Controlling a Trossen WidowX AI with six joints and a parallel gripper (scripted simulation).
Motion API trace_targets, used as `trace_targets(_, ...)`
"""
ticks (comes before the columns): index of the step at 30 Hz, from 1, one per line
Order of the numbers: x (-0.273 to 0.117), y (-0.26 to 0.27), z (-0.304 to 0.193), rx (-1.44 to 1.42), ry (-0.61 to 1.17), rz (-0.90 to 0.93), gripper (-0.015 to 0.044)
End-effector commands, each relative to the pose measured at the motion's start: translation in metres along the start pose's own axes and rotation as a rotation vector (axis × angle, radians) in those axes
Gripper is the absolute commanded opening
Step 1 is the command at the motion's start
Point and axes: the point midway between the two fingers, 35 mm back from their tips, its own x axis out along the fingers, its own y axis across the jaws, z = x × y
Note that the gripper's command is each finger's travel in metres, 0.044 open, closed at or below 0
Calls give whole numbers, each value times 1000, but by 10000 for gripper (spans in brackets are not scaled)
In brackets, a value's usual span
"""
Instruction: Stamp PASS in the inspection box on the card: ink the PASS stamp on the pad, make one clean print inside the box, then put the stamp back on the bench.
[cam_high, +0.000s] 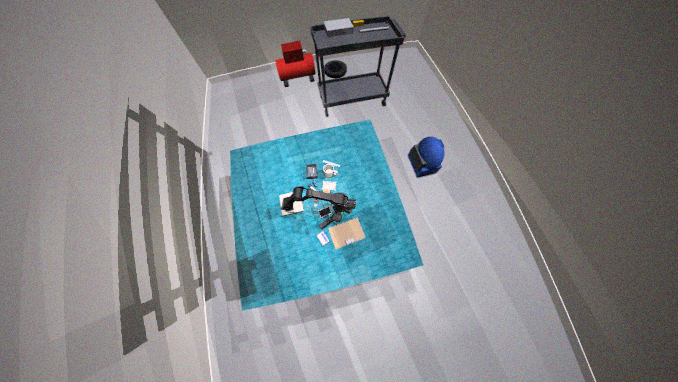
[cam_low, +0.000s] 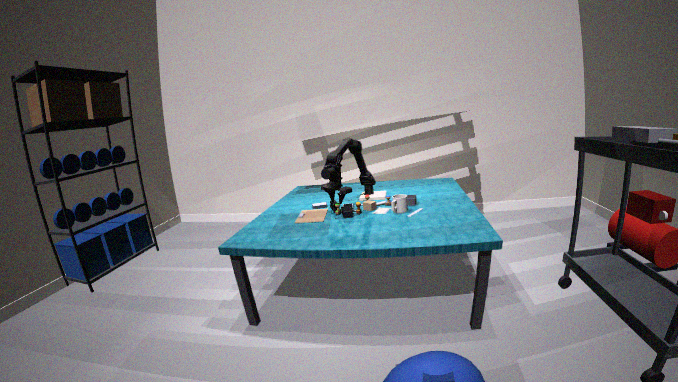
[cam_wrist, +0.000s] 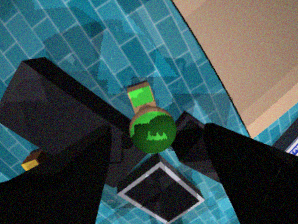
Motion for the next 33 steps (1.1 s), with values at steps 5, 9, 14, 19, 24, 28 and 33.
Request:
trace_targets(5,-86,-6,2,0,-19,3,269)
trace_targets(9,-89,-6,2,0,-19,2,269)
trace_targets(14,-89,-6,2,0,-19,2,269)
trace_targets(19,-89,-6,2,0,-19,2,269)
trace_targets(24,-89,-6,2,0,-19,2,269)
trace_targets(28,-89,-6,2,-1,-22,5,269)
trace_targets(33,-89,-6,2,-1,-22,5,269)
